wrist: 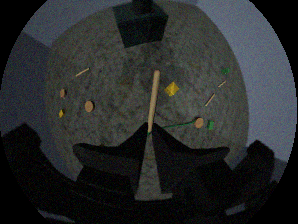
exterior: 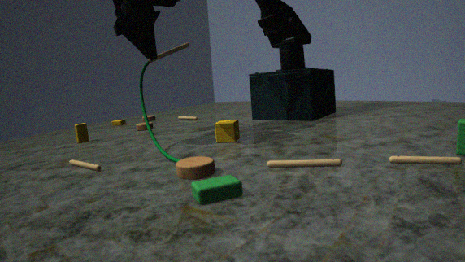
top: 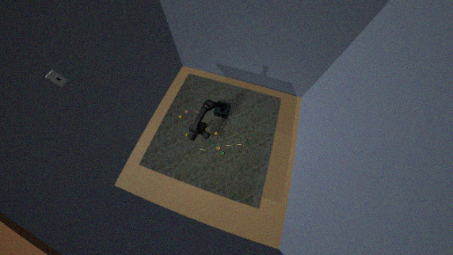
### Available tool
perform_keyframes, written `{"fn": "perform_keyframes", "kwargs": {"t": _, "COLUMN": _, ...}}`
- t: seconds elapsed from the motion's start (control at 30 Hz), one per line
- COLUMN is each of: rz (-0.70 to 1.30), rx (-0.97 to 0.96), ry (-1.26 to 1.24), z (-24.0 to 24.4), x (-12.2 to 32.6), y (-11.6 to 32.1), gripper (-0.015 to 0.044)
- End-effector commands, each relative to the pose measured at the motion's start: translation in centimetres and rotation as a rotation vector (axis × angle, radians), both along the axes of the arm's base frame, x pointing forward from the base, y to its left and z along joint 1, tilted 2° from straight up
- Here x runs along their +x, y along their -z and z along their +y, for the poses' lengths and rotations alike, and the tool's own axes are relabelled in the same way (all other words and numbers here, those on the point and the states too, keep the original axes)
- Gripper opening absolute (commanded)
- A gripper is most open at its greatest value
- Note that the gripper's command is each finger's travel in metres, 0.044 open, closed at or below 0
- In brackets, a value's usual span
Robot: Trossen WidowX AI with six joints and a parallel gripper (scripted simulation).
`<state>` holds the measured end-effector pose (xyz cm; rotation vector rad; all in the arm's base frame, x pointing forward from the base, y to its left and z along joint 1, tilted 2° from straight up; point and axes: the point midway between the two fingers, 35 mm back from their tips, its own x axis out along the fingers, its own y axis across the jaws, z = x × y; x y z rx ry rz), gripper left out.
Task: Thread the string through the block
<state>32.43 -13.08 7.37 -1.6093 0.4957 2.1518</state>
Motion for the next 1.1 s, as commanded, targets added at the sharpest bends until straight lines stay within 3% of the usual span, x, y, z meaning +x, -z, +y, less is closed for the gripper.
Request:
{"fn": "perform_keyframes", "kwargs": {"t": 0.0, "rz": -0.003, "rx": 0.015, "ry": -0.037, "z": 0.0, "x": 0.0, "y": 0.0, "gripper": 0.0000}}
{"fn": "perform_keyframes", "kwargs": {"t": 0.4, "rz": -0.021, "rx": 0.017, "ry": 0.312, "z": -0.9, "x": 1.3, "y": -0.1, "gripper": 0.0000}}
{"fn": "perform_keyframes", "kwargs": {"t": 0.73, "rz": -0.023, "rx": 0.018, "ry": 0.361, "z": -1.1, "x": 1.5, "y": -0.1, "gripper": 0.0000}}
{"fn": "perform_keyframes", "kwargs": {"t": 1.07, "rz": -0.039, "rx": 0.022, "ry": 0.703, "z": -1.9, "x": 2.8, "y": -0.2, "gripper": 0.0000}}
